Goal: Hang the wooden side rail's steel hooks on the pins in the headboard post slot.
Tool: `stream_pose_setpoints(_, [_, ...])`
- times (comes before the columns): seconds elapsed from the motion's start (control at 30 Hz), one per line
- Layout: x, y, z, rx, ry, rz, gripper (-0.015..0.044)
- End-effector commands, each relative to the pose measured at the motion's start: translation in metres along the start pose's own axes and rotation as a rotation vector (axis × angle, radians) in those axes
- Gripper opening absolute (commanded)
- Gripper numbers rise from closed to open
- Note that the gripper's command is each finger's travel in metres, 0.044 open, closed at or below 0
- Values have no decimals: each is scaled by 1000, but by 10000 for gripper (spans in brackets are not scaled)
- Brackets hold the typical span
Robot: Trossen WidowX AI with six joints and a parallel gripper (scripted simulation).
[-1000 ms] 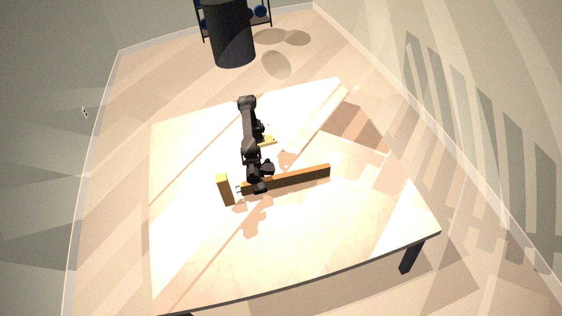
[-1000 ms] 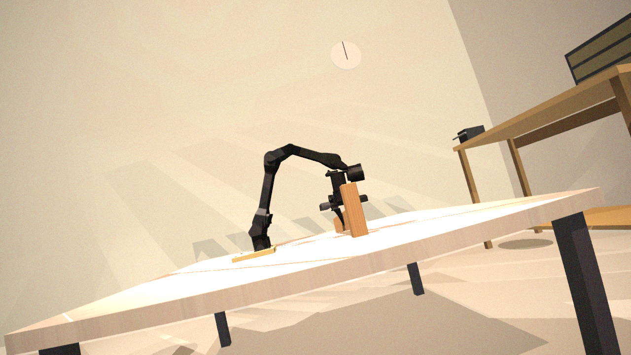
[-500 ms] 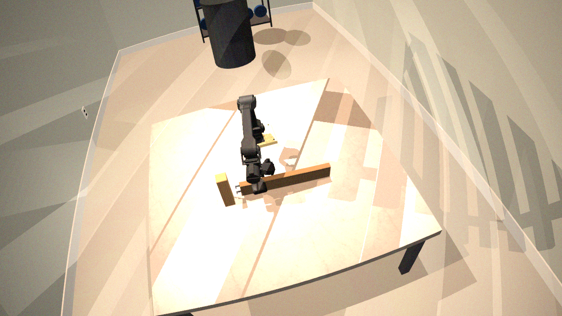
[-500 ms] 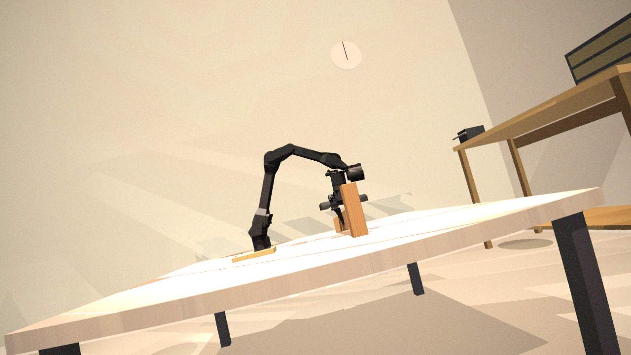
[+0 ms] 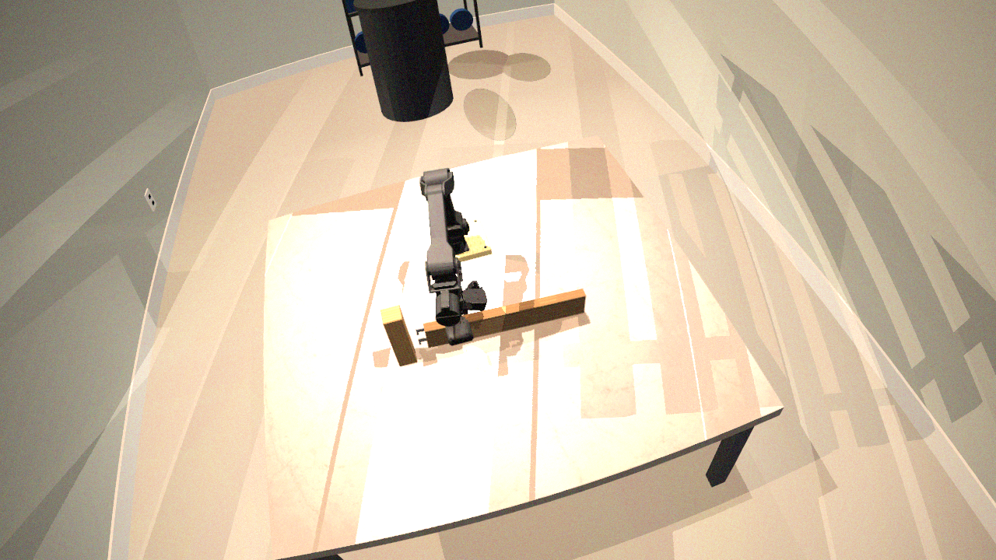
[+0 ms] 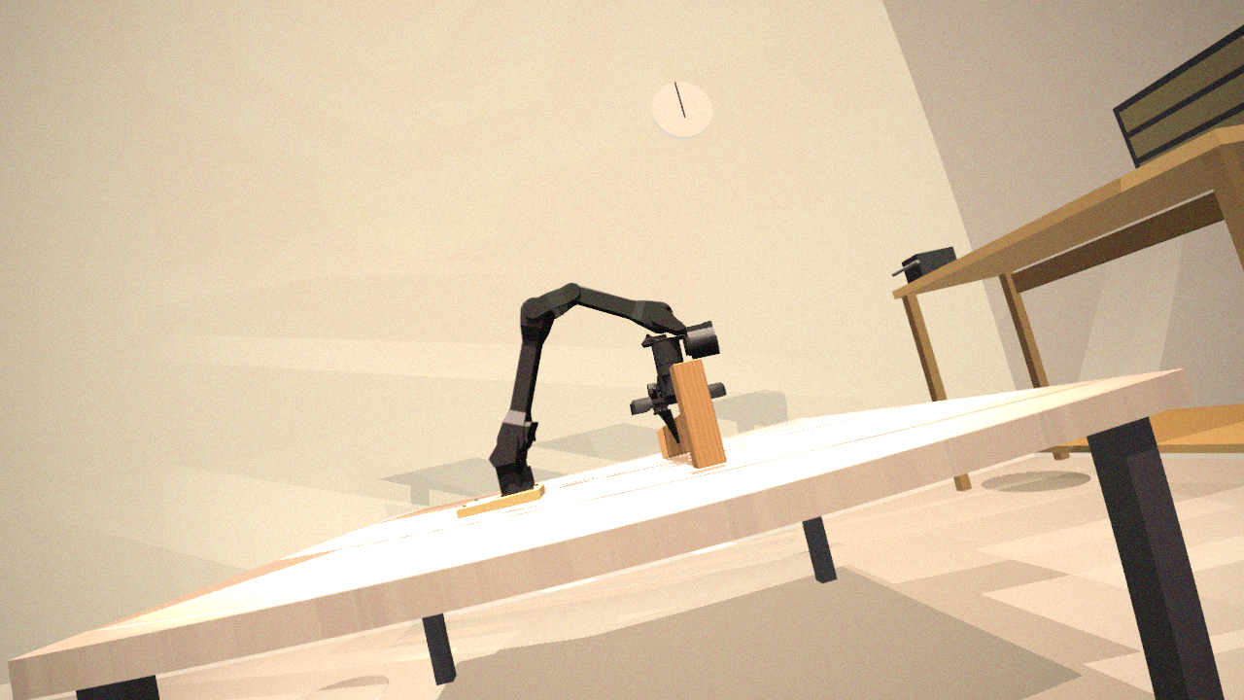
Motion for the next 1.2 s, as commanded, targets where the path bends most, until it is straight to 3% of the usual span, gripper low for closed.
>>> stream_pose_setpoints(0.0, [1, -3, -5, 21, 0, 0, 0])
stream_pose_setpoints(1.17, [3, -6, -5, 21, 0, 0, 0])
Point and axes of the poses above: the point midway between the two fingers, 35 mm back from their tips, its own z axis out along the fingers, its own y axis across the jaws, x = y × z, the point moved 9 cm from there along -z, back along the fingers, and after that the axes turned 6 degrees about z, right-handed, at the moved point
